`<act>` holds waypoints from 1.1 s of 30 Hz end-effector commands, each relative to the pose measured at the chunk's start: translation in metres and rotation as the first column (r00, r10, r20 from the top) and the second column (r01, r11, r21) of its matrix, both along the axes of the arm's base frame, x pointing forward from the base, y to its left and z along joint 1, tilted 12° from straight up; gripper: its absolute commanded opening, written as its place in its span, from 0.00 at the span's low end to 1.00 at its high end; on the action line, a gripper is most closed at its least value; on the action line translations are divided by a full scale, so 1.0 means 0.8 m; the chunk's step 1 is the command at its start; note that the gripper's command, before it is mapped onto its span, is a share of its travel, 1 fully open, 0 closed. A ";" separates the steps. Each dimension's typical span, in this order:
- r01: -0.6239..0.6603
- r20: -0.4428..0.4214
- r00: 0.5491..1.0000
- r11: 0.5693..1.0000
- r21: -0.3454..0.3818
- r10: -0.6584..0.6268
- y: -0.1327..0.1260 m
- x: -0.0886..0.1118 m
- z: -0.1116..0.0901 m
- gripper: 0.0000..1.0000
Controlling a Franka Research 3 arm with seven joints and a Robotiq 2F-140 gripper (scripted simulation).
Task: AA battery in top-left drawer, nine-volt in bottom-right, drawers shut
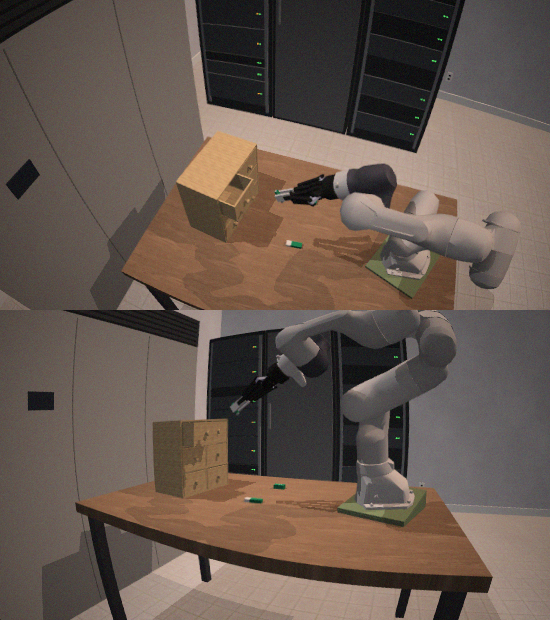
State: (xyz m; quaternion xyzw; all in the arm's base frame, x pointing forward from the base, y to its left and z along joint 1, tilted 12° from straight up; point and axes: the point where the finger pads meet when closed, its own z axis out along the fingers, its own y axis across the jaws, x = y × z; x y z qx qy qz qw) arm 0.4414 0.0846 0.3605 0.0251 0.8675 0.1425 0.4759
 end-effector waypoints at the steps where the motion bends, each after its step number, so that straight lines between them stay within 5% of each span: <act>1: -0.013 0.041 0.999 0.998 -0.061 0.016 -0.009 0.002 0.006 0.06; 33: -0.005 0.087 0.996 0.999 -0.053 0.009 -0.009 0.003 0.009 0.06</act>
